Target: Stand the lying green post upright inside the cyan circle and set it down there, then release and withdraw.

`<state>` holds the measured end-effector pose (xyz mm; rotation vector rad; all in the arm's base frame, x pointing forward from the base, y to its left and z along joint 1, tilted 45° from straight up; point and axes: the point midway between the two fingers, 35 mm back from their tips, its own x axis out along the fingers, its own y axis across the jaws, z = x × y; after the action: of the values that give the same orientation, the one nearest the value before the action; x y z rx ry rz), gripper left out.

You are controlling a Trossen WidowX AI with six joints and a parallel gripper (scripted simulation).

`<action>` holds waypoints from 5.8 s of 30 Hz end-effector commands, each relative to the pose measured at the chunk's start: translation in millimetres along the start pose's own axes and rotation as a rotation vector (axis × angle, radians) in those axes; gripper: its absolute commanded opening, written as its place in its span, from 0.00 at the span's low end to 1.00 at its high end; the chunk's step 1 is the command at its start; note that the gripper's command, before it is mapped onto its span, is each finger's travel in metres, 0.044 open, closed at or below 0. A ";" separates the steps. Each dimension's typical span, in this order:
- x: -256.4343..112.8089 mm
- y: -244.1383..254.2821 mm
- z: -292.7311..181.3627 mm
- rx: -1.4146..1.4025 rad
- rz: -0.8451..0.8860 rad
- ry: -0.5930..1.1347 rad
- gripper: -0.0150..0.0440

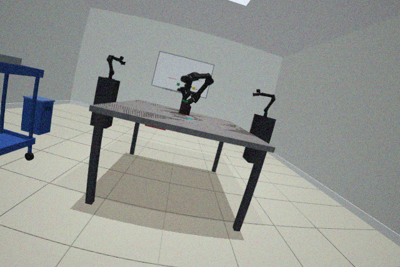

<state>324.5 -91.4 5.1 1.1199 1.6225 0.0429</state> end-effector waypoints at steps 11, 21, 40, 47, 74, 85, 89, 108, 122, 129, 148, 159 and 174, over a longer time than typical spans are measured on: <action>2.4 40.1 -22.2 -0.136 0.013 0.019 0.29; 3.2 67.6 -39.9 -0.235 0.025 0.029 0.29; 16.6 67.3 -40.2 -0.282 -0.036 -0.018 0.29; 22.9 64.1 -37.8 -0.292 -0.068 -0.046 0.29; 43.7 54.3 -28.0 -0.326 -0.172 -0.173 0.29; 50.5 51.6 -24.1 -0.337 -0.207 -0.231 0.29; 52.7 50.8 -22.8 -0.341 -0.218 -0.253 0.29; 61.5 48.2 -17.1 -0.354 -0.261 -0.364 0.29; 66.2 47.7 -13.8 -0.361 -0.282 -0.450 0.29; 67.9 47.8 -12.6 -0.363 -0.289 -0.495 0.29; 70.6 49.3 -10.7 -0.364 -0.294 -0.619 0.29; 70.9 50.8 -10.8 -0.362 -0.289 -0.693 0.29; 69.8 53.4 -12.5 -0.356 -0.270 -0.794 0.29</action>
<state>355.6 -10.8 -11.5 0.5241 0.9879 -0.2443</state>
